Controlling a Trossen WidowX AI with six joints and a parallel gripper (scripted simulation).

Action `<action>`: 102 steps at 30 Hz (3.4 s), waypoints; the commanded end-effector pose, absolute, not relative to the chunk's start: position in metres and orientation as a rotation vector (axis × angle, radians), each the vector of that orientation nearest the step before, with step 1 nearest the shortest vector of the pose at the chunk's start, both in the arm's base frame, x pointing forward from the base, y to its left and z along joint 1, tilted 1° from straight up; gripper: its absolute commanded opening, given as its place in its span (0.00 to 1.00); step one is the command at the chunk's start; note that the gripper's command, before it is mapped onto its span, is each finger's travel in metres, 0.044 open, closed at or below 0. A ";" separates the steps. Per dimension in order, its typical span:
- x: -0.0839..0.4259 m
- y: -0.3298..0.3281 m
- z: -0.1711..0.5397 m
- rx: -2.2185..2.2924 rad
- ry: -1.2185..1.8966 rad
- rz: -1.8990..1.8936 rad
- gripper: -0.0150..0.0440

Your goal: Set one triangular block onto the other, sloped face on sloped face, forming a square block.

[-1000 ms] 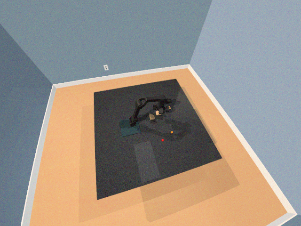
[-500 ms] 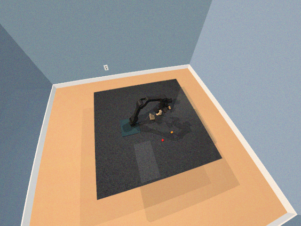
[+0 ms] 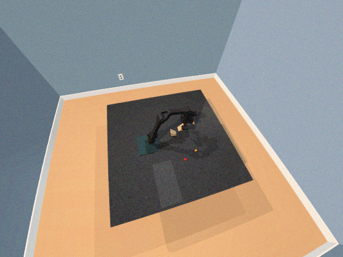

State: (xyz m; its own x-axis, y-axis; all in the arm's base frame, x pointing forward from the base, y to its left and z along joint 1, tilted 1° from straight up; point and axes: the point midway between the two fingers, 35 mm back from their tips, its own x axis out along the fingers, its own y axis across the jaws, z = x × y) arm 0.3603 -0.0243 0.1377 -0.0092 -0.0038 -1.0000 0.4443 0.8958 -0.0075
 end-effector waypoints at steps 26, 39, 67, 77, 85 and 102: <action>0.383 -0.005 0.151 -1.429 1.003 1.547 1.00; 0.387 0.001 0.152 -1.918 0.355 2.090 1.00; 0.388 0.002 0.142 -2.003 0.182 2.191 1.00; 0.389 0.003 0.126 -1.997 0.184 2.198 1.00; 0.388 0.004 0.113 -1.992 0.186 2.204 1.00; 0.385 0.005 0.085 -1.981 0.189 2.217 1.00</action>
